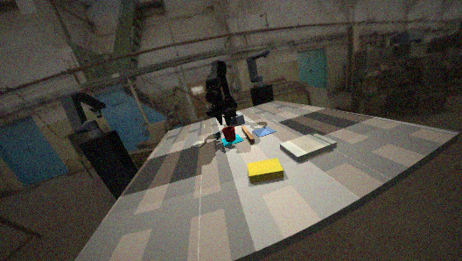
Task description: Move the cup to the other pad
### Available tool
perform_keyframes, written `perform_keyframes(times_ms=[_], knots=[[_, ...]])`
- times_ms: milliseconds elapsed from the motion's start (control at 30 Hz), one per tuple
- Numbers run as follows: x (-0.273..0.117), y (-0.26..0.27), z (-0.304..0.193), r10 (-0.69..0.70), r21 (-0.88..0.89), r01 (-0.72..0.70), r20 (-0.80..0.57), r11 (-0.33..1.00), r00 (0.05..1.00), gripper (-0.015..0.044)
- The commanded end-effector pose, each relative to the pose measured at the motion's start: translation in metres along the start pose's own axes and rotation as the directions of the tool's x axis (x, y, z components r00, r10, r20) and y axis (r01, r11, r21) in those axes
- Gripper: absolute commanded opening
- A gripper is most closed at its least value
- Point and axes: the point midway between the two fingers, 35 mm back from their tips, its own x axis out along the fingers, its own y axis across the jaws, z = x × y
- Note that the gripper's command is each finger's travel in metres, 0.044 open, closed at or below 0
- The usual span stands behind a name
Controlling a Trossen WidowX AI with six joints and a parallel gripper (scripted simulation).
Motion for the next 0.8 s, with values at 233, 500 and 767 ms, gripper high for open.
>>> perform_keyframes(times_ms=[233,500,767], knots=[[-0.024,0.001,0.001,0.000,0.001,0.000,0.003,1.000,1.000,0.0440],[-0.056,0.001,0.000,0.001,0.002,-0.001,0.008,1.000,1.000,0.0440],[-0.060,0.002,0.000,0.002,0.000,-0.002,0.003,1.000,1.000,0.0440]])
